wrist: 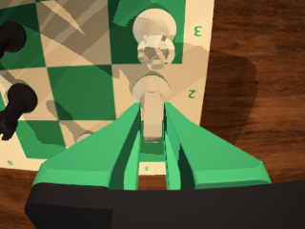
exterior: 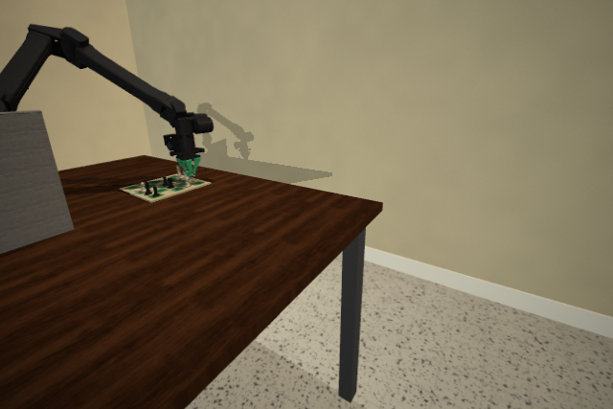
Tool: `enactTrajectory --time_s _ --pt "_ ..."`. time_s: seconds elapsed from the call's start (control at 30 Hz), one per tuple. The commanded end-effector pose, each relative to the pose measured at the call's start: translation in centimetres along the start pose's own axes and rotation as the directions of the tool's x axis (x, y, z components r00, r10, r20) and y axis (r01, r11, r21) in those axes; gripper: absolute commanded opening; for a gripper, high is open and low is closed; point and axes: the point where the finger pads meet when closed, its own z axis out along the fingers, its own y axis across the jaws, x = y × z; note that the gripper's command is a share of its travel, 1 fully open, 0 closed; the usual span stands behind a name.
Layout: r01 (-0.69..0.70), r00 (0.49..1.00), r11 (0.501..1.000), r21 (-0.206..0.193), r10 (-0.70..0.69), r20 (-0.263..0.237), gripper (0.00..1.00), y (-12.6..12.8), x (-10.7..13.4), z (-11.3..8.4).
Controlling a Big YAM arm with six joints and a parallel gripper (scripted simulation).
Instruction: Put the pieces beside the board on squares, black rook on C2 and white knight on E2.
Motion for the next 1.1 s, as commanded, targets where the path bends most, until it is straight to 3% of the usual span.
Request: enactTrajectory --time_s 0.0,0.03,0.07,0.13,0.17,0.23,0.27,0.67,0.73,0.83,1.0,1.07 --pt "-0.012 1.0 1.0 -0.016 0.012 0.008 0.15 0.8 0.1 1.0" --pt "-0.012 1.0 1.0 -0.016 0.012 0.008 0.15 0.8 0.1 1.0" --pt "-0.012 1.0 1.0 -0.016 0.012 0.008 0.22 0.8 0.1 1.0" --pt "-0.012 1.0 1.0 -0.016 0.012 0.008 0.22 0.8 0.1 1.0" --pt "-0.012 1.0 1.0 -0.016 0.012 0.008 0.29 0.8 0.1 1.0" --pt "-0.012 1.0 1.0 -0.016 0.012 0.008 0.29 0.8 0.1 1.0" --pt "-0.012 1.0 1.0 -0.016 0.012 0.008 0.37 0.8 0.1 1.0" --pt "-0.014 1.0 1.0 -0.016 0.014 0.008 0.37 0.8 0.1 0.9" --pt "-0.026 1.0 0.999 -0.018 0.026 0.01 0.37 1.1 0.6 0.2" --pt "-0.01 1.0 1.0 0.021 0.01 0.005 0.37 0.1 0.3 -2.2" --pt "-0.003 1.0 1.0 0.015 0.003 0.002 0.37 0.1 0.0 -3.0" --pt "0.008 1.0 0.999 0.038 -0.008 -0.004 0.37 -1.2 0.2 -4.8"
